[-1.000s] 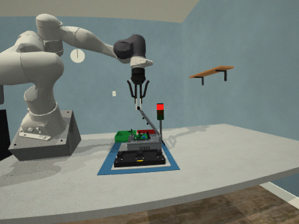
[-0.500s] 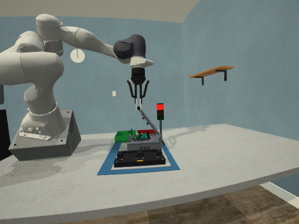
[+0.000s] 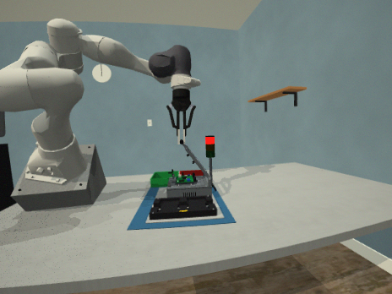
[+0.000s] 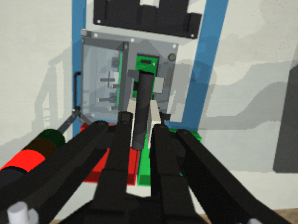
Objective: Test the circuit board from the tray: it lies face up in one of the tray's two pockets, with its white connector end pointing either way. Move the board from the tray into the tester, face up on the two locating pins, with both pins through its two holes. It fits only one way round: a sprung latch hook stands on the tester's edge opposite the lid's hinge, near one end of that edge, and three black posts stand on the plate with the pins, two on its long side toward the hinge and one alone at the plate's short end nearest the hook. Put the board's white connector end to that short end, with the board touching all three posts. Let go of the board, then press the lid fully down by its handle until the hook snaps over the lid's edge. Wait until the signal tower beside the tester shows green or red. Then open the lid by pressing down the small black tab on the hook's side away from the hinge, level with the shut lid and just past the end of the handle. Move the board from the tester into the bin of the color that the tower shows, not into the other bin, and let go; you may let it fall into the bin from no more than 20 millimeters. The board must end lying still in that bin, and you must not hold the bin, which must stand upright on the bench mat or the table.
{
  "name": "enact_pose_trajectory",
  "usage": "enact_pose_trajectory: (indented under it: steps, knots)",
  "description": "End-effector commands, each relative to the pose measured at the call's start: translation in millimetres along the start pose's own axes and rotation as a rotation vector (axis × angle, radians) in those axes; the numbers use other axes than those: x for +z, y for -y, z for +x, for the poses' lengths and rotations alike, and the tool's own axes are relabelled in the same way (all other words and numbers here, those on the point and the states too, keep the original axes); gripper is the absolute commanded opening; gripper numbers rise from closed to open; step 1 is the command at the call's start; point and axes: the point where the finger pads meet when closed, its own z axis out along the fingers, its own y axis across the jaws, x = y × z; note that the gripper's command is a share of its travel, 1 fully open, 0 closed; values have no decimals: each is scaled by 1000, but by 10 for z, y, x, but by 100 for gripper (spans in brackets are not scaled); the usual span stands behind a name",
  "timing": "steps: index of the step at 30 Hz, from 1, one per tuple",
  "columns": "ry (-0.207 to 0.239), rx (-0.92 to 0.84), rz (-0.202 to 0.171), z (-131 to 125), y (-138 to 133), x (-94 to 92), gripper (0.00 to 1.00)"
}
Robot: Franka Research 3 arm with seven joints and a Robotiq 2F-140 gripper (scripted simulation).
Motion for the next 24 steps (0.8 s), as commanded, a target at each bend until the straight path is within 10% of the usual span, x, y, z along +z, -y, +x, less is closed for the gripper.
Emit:
enact_pose_trajectory:
  steps: [1, 21, 22, 24]
  knots:
    - [3, -1, 31, -6, 103, -84, 0]
    - [3, -1, 31, -6, 103, -84, 0]
    - [3, -1, 31, -6, 103, -84, 16]
    - [3, -1, 31, -6, 103, -84, 16]
